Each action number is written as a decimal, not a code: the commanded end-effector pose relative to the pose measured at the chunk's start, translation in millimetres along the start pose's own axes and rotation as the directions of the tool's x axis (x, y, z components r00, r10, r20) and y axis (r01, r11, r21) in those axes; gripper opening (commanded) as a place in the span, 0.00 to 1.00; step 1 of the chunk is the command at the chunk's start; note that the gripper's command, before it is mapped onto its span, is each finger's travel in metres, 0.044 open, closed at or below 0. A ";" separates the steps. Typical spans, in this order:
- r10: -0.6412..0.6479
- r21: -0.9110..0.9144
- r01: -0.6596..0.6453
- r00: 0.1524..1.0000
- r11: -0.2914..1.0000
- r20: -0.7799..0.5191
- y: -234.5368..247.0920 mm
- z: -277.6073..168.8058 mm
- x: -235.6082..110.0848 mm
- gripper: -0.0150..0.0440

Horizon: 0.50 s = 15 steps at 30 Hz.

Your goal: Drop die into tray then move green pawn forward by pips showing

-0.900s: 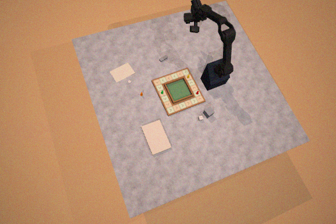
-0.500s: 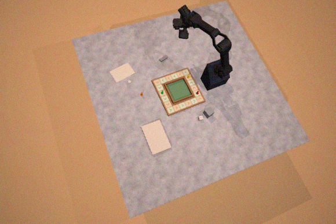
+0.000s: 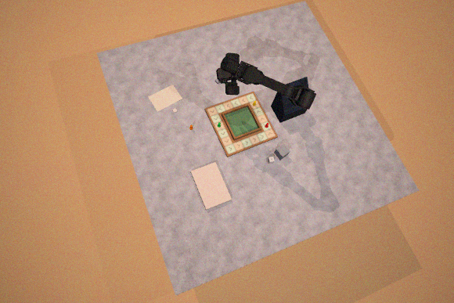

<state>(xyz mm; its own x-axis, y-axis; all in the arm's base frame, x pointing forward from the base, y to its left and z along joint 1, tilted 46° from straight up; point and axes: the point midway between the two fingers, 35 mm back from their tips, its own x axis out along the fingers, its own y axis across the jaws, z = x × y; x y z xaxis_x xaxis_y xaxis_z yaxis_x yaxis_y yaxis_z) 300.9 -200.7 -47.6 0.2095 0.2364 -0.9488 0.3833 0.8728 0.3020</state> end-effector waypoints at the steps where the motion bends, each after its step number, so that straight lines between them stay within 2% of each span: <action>1: 0.066 -0.002 -0.066 0.998 0.998 0.009 71.6 0.8 -9.6 0.72; 8: 0.194 -0.020 -0.195 0.981 0.981 -0.016 189.8 -27.1 -27.9 0.72; 15: 0.332 -0.020 -0.336 0.936 0.942 -0.117 291.0 -94.6 -51.7 0.72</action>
<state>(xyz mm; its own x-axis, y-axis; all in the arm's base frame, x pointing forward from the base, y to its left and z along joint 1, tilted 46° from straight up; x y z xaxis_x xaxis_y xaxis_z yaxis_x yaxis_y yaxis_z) 336.3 32.7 60.7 0.2540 0.4878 -0.8352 0.2806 0.7892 0.5463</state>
